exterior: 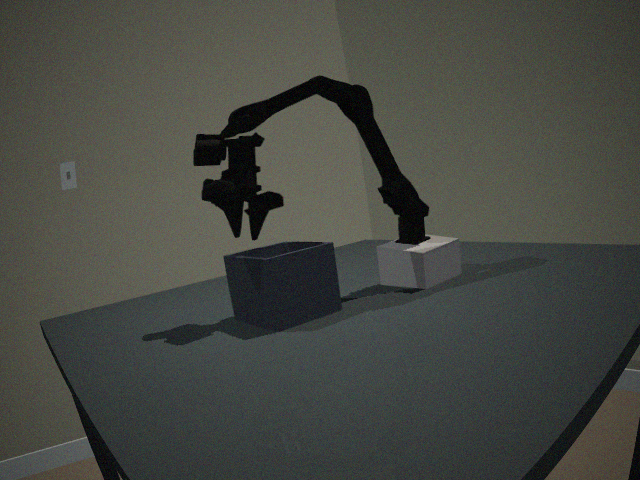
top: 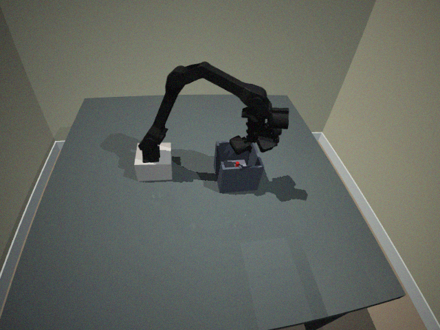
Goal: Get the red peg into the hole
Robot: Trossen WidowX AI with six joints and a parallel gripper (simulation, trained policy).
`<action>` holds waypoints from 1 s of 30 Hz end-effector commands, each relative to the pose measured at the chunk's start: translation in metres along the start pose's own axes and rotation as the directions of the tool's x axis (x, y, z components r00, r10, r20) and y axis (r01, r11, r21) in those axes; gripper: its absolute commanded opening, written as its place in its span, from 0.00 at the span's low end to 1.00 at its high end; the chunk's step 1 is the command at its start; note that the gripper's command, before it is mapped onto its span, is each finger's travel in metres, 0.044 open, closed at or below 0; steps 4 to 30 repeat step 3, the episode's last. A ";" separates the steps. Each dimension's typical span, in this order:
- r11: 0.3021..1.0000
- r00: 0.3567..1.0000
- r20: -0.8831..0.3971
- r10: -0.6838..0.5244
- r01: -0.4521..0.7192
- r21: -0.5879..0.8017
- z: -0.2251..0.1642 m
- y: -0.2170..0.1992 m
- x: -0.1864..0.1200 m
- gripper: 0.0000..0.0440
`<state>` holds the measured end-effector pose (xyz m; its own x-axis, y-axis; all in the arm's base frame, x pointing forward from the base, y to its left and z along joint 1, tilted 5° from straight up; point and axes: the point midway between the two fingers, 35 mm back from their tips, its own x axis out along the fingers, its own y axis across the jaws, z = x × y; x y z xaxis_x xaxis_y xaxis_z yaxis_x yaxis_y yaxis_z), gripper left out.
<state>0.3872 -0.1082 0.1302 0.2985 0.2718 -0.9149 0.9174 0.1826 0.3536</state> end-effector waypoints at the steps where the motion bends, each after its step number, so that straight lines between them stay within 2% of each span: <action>1: 0.999 0.999 -0.002 0.042 -0.042 -0.024 0.004 0.009 -0.012 0.53; 3: 0.997 0.998 0.000 0.069 -0.069 -0.040 0.006 0.015 -0.021 0.53; 30: 0.997 0.998 0.000 0.069 -0.069 -0.040 0.006 0.015 -0.021 0.53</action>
